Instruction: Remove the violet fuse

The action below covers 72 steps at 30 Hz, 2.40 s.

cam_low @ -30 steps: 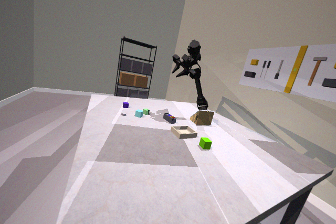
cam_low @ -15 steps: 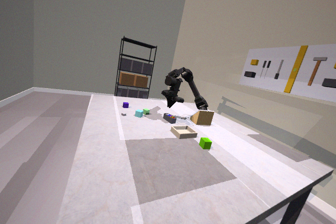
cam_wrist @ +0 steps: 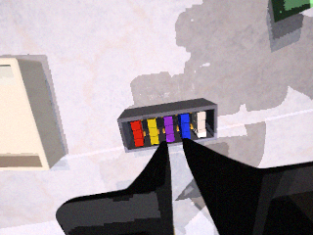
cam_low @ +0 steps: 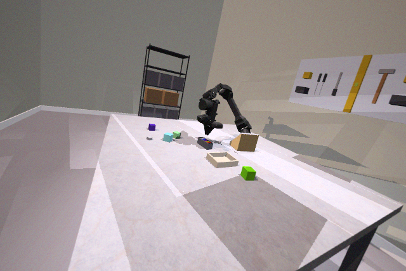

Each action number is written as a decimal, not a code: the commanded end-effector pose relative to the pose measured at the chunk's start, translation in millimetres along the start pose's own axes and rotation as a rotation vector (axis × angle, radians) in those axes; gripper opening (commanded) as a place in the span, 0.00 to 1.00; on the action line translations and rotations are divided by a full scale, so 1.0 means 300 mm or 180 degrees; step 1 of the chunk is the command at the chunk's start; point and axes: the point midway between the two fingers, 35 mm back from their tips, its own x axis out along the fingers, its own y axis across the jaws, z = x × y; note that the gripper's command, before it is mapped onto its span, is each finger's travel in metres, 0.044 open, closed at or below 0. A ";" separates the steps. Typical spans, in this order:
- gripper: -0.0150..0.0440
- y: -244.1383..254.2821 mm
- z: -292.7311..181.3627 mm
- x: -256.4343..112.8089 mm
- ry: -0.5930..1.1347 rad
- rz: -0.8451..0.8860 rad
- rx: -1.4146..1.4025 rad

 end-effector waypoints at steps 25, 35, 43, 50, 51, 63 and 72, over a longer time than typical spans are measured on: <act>0.36 -0.001 -0.005 0.096 0.0021 0.0006 0.0009; 0.36 -0.001 -0.005 0.098 0.0021 0.0006 0.0009; 0.36 -0.001 -0.005 0.108 0.0021 0.0005 0.0009; 0.36 -0.001 -0.005 0.129 0.0021 0.0004 0.0009; 0.36 -0.001 -0.005 0.131 0.0021 0.0004 0.0009; 0.33 -0.001 -0.003 0.127 0.0015 0.0015 0.0034; 0.25 -0.001 -0.003 0.127 0.0015 0.0015 0.0034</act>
